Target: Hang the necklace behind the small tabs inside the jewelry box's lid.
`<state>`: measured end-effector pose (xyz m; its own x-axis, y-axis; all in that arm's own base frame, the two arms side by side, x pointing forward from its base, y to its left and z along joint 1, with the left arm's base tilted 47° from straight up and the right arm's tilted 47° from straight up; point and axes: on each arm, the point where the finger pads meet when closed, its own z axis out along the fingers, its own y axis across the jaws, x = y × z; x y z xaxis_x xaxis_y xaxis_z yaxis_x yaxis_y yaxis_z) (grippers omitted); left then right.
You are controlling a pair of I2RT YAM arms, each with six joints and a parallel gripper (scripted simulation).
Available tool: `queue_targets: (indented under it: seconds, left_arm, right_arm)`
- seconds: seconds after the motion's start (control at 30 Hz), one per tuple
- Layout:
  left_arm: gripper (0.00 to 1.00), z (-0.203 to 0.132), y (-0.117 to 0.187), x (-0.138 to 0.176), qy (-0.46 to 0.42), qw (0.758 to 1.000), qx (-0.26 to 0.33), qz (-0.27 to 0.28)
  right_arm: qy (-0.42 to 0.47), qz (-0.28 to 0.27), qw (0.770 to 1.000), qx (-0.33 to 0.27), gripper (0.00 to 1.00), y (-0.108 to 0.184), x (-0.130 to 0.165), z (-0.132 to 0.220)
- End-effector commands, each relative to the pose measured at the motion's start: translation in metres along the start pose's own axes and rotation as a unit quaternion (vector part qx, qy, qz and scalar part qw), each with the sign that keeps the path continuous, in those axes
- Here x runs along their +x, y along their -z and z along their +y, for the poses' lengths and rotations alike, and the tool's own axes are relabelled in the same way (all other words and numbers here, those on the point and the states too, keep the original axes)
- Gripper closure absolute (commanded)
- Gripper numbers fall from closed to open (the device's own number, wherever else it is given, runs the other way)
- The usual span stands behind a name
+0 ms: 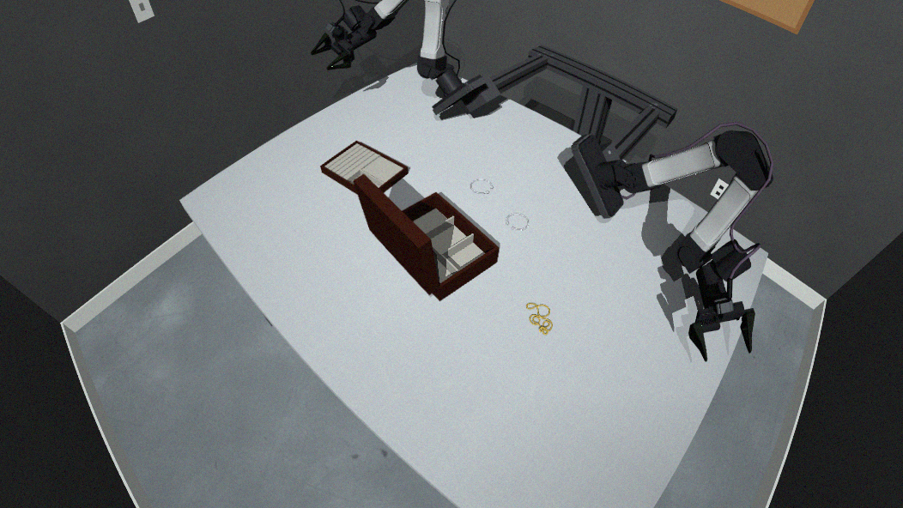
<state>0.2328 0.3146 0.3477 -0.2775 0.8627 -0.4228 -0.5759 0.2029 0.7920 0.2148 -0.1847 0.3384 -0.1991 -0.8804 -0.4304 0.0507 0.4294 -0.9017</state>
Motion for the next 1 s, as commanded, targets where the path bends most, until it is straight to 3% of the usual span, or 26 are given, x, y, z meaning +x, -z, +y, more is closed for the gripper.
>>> queue_targets:
  seconds: [0.0, 0.57, 0.6, 0.97]
  left_arm:
    - [0.00, 0.0029, -0.0013, -0.0045, -0.002, 1.000, -0.003, -0.007]
    - [0.00, 0.0054, -0.0016, -0.0060, -0.004, 1.000, -0.005, -0.008]
    - [0.66, 0.0054, -0.0016, -0.0060, -0.004, 1.000, -0.005, -0.008]
    - [0.66, 0.0054, -0.0016, -0.0060, -0.004, 1.000, -0.005, -0.008]
  right_arm:
    - [0.006, -0.004, 1.000, 0.003, 0.00, 0.0005, -0.0039, -0.0028]
    - [0.010, -0.003, 1.000, 0.005, 0.00, 0.0014, -0.0058, -0.0052]
    - [0.010, -0.003, 1.000, 0.005, 0.00, 0.0014, -0.0058, -0.0052]
    - [0.010, -0.003, 1.000, 0.005, 0.00, 0.0014, -0.0058, -0.0052]
